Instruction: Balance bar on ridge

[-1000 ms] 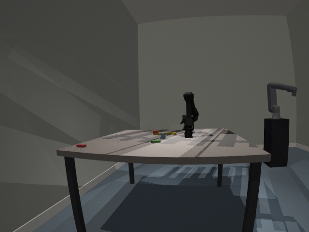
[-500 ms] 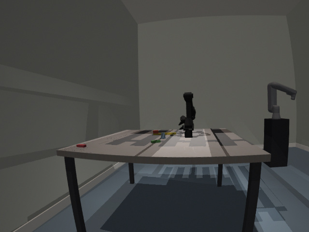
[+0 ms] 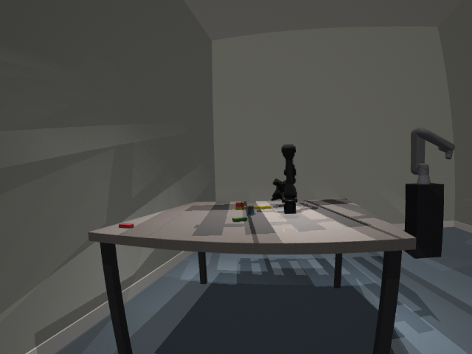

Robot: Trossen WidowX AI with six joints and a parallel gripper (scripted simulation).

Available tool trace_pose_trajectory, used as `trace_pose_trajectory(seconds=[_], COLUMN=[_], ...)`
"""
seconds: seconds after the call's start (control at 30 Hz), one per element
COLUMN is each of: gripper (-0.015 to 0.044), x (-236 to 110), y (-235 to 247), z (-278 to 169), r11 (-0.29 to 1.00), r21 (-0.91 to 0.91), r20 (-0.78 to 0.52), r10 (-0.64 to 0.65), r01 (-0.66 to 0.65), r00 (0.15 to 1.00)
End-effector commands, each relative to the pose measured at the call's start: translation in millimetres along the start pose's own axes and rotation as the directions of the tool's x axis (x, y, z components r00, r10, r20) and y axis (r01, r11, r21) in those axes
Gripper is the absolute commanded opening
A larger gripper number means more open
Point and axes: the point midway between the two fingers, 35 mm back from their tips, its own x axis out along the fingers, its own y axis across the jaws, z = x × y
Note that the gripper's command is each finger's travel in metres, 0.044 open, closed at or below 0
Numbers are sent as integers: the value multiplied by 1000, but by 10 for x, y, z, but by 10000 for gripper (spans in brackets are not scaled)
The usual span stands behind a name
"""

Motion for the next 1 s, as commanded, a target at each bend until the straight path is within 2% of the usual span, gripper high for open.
trace_pose_trajectory(seconds=[0.0,0.47,0.97], gripper=[315,315,315], x=[42,174,289], y=[7,63,158], z=[50,230,445], r11=[994,885,657], r21=[107,461,754], r20=[-20,-81,-152], r10=[27,115,200], r01=[-25,-65,-17], r00=[999,990,968])
